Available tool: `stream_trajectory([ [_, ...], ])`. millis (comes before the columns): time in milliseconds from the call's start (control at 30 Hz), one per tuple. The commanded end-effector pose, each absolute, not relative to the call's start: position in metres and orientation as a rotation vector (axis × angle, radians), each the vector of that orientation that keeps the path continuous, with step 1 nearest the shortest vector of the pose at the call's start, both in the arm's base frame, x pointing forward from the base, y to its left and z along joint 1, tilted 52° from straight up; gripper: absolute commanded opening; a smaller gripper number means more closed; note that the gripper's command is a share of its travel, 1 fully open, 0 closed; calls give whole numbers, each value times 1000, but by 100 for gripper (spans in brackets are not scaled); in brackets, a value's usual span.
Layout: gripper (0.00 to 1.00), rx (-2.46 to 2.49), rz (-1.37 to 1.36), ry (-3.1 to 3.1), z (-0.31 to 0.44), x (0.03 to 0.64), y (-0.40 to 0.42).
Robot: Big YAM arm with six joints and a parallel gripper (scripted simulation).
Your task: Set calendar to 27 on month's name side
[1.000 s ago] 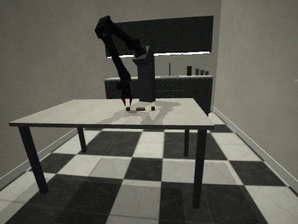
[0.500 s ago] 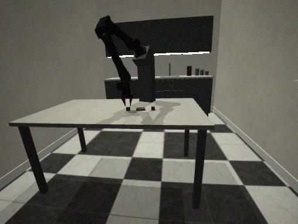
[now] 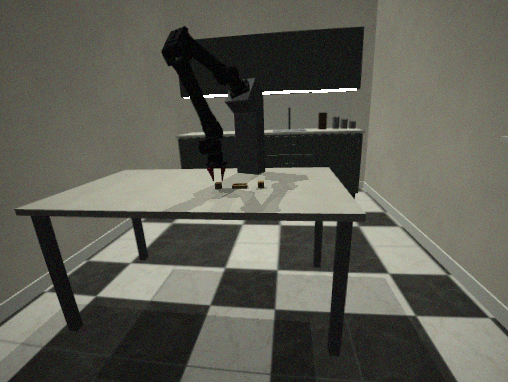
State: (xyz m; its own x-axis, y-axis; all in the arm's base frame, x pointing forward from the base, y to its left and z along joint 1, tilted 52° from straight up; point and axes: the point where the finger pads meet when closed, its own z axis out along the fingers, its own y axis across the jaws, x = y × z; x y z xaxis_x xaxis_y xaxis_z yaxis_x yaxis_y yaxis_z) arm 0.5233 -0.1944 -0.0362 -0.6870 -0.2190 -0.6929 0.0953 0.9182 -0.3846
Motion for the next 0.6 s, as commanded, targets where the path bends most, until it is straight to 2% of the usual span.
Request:
stream_trajectory([
  [0, 46, -96, -501, 2303, -51, 511, -194],
  [567, 46, -95, -504, 2294, -48, 515, -196],
])
